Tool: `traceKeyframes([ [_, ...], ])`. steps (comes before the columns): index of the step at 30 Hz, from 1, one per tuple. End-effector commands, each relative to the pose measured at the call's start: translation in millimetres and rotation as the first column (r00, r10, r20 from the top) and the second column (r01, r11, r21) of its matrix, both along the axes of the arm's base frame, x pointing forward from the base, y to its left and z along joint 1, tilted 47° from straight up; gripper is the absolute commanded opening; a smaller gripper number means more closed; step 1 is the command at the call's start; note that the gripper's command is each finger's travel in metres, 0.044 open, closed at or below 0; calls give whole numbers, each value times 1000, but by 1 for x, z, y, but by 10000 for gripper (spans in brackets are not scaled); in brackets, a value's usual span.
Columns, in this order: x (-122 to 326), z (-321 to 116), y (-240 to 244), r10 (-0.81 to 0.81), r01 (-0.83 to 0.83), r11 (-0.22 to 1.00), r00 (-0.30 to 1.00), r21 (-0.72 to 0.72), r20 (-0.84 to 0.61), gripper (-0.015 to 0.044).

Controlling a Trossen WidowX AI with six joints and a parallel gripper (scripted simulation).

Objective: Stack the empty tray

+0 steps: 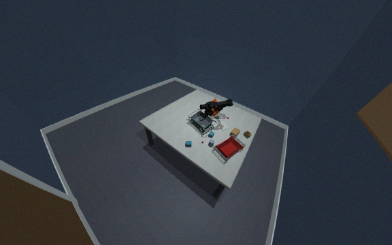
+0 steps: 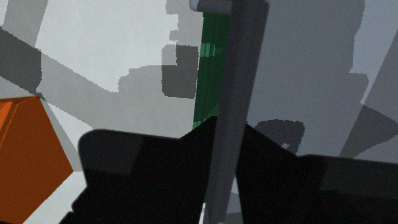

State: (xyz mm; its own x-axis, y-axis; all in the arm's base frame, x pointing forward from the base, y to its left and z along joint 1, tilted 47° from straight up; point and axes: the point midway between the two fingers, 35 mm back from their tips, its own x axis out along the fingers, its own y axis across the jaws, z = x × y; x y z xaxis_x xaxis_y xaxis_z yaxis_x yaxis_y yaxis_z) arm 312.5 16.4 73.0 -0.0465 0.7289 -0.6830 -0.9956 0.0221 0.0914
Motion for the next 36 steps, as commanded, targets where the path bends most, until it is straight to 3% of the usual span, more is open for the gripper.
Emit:
traceKeyframes([
  [1,-5,-5,4,10,-11,1000,1000,-3,-29,0],
  [36,-9,-12,8,10,-11,1000,1000,-3,-29,0],
])
